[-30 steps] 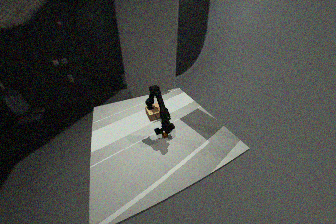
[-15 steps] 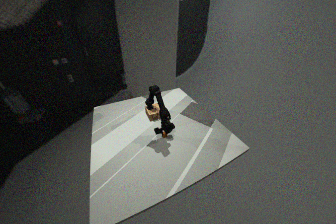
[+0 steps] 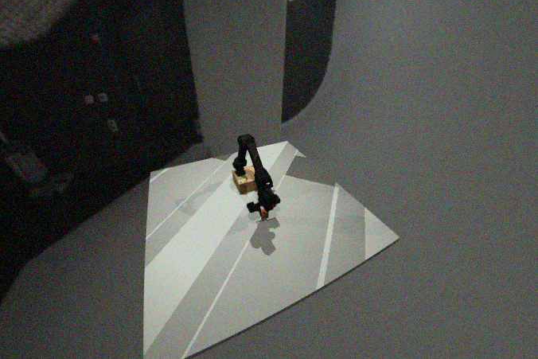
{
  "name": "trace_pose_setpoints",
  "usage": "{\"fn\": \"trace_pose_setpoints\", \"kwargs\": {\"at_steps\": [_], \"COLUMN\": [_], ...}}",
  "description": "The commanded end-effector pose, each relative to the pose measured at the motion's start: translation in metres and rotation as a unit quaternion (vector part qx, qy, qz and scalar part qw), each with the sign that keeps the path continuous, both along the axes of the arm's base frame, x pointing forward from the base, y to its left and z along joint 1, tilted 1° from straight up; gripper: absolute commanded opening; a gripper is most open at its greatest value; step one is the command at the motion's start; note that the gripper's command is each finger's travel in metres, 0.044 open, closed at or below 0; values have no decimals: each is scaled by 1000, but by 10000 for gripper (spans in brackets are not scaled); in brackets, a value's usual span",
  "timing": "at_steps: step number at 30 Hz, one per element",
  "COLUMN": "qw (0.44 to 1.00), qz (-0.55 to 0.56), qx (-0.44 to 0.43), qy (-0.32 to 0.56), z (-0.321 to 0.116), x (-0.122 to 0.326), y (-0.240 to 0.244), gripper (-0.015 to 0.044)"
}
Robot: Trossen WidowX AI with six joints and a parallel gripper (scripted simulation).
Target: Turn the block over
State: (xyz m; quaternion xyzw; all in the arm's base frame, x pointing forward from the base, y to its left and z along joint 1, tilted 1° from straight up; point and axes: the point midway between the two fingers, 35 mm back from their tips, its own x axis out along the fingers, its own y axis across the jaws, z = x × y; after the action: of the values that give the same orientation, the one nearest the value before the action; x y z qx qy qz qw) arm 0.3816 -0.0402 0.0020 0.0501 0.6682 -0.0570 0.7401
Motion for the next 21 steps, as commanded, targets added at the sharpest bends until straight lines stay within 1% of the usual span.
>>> {"fn": "trace_pose_setpoints", "kwargs": {"at_steps": [1, 21], "qw": [1000, 984], "qz": [2, 2], "qx": [-4, -27], "qy": [-28, -178], "z": [-2, -7], "x": [-1, -4], "y": [0, 1], "gripper": [0, 0]}}
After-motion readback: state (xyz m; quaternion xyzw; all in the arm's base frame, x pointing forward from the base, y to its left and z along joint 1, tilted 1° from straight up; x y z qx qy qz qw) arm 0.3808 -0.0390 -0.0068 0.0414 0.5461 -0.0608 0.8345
